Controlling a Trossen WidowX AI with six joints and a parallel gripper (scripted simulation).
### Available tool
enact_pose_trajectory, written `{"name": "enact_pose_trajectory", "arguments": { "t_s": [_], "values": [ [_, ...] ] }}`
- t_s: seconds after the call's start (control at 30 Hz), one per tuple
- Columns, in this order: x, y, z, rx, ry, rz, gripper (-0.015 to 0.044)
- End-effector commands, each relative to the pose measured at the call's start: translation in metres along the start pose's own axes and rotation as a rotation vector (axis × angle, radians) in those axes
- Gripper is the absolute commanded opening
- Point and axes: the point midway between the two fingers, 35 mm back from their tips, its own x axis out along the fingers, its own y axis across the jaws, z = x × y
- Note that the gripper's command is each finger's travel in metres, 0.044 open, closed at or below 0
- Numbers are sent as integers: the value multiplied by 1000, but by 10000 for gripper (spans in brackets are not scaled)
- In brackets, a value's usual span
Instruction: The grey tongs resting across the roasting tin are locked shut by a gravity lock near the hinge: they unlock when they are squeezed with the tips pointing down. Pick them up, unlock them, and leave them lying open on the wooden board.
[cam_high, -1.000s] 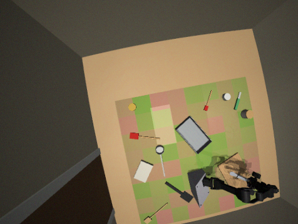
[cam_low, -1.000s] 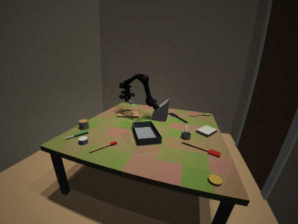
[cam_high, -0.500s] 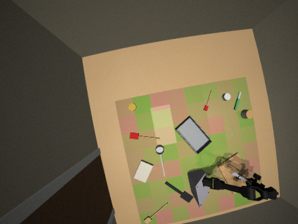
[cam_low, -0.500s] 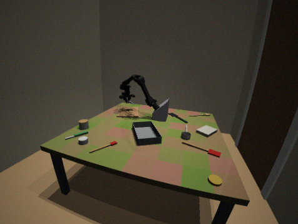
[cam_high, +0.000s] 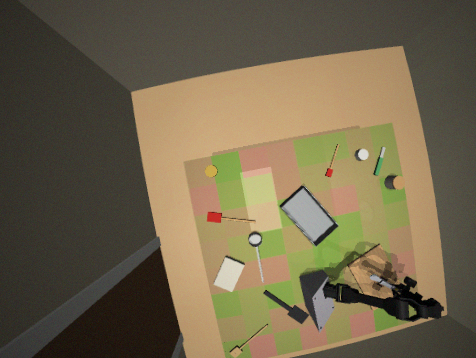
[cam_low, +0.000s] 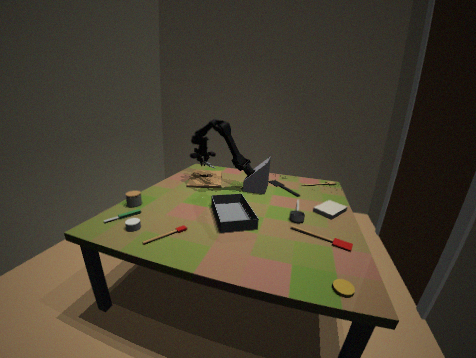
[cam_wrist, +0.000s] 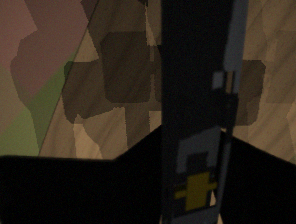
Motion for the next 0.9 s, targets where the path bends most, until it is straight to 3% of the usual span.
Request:
{"name": "enact_pose_trajectory", "arguments": {
  "t_s": [0.0, 0.87],
  "values": [
    [6, 0, 1, 4, 0, -2, -150],
    [49, 0, 0, 5, 0, 0, -150]
  ]
}}
